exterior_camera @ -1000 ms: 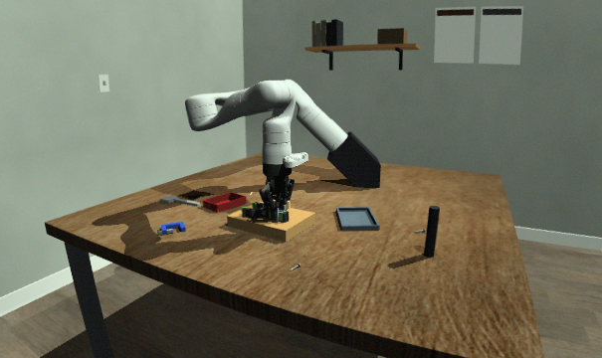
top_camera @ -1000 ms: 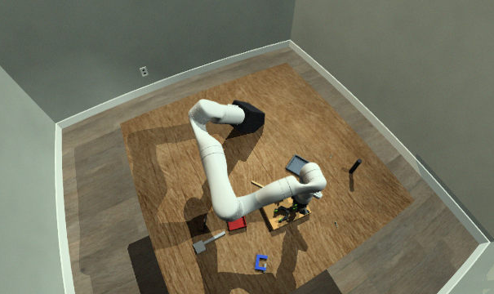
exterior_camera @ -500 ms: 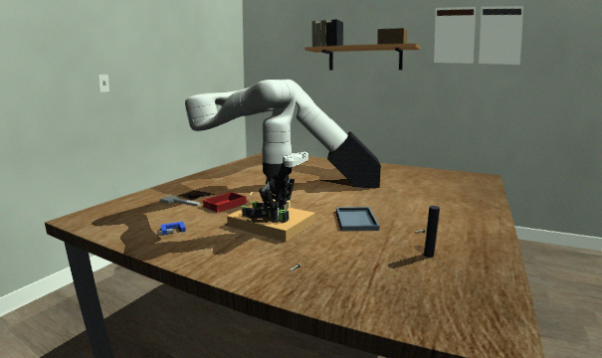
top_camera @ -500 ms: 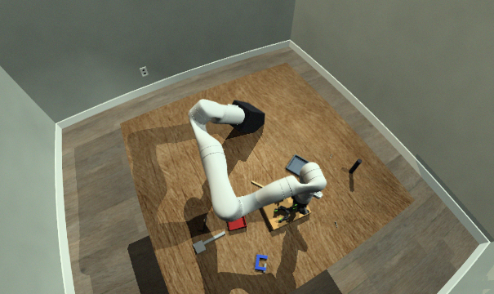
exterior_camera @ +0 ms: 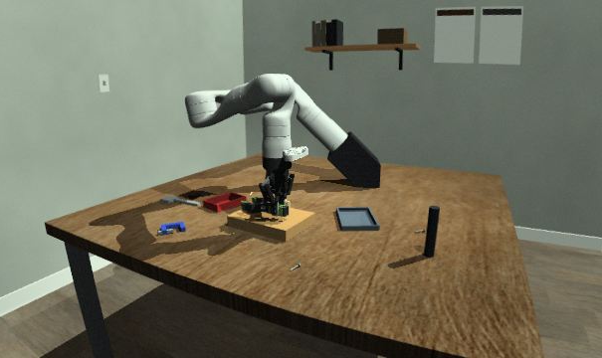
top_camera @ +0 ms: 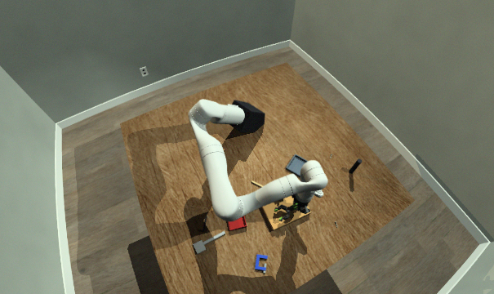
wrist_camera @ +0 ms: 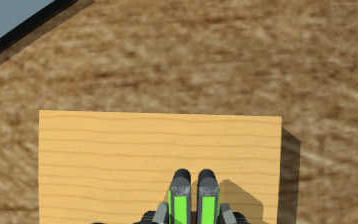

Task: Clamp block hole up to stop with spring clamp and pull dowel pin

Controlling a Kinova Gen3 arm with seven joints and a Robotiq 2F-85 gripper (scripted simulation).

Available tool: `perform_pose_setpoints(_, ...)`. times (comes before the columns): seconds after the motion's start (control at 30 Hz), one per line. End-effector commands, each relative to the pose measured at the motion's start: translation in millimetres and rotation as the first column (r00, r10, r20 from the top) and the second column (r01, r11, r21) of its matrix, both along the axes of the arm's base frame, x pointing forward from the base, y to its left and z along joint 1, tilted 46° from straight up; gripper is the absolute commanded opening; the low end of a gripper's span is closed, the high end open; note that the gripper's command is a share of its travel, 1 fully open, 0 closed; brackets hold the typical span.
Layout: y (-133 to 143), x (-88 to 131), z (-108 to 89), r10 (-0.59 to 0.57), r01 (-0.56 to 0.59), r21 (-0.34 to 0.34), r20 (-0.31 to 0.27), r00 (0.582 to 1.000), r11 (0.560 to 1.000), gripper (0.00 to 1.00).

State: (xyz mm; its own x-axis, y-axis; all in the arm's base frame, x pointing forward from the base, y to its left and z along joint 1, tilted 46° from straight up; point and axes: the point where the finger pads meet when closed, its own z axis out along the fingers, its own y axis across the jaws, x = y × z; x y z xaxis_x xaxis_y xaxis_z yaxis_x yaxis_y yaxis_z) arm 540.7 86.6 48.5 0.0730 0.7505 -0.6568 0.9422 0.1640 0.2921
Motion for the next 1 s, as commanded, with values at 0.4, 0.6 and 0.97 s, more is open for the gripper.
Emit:
perform_pose_setpoints(0.4,16,-8,17.2,0.001,-0.001,0.001,0.001,1.000,1.000,0.32)
perform_pose_setpoints(0.6,21,-10,22.0,0.001,-0.001,0.001,0.001,1.000,1.000,0.32)
perform_pose_setpoints(0.97,29,-14,30.7,0.001,-0.001,0.001,0.001,1.000,1.000,0.32)
